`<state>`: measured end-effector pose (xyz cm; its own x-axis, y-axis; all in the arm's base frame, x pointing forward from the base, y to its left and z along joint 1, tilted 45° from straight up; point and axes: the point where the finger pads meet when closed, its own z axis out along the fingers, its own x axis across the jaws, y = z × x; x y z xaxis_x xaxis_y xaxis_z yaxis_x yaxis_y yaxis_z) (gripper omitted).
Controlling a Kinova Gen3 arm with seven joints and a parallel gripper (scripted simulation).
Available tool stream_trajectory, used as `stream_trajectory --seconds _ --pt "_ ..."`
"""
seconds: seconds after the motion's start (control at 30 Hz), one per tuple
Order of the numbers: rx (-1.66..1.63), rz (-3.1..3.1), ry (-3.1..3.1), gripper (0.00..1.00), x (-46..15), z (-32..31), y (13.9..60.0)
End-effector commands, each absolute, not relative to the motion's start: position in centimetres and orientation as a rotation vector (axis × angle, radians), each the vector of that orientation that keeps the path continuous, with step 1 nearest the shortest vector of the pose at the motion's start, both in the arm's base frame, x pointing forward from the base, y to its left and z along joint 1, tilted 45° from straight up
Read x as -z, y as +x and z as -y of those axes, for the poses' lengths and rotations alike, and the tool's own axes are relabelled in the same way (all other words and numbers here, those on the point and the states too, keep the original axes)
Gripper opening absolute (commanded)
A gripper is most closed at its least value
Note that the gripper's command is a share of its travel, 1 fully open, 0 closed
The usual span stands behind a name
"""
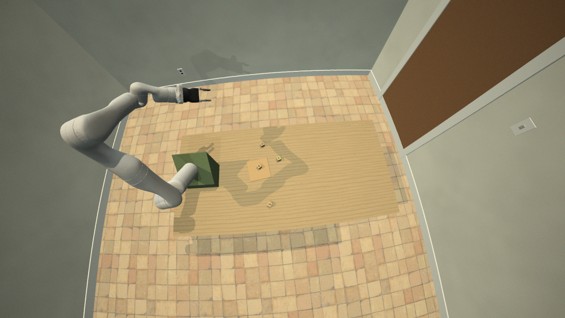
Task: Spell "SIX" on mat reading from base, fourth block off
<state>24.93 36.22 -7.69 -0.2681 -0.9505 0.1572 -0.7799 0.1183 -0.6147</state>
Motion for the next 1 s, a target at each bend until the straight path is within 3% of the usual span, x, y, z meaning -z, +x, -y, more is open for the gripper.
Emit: stream_trajectory --seconds 0.0,0.67,0.97 --pt "0.885 -2.124 -1.701 1.00 7.6 -36.3 25.0" --pt "0.888 -2.125 -1.702 1.00 7.7 -36.2 25.1" --pt "0.950 -2.162 -1.727 1.00 8.4 -34.3 27.7"
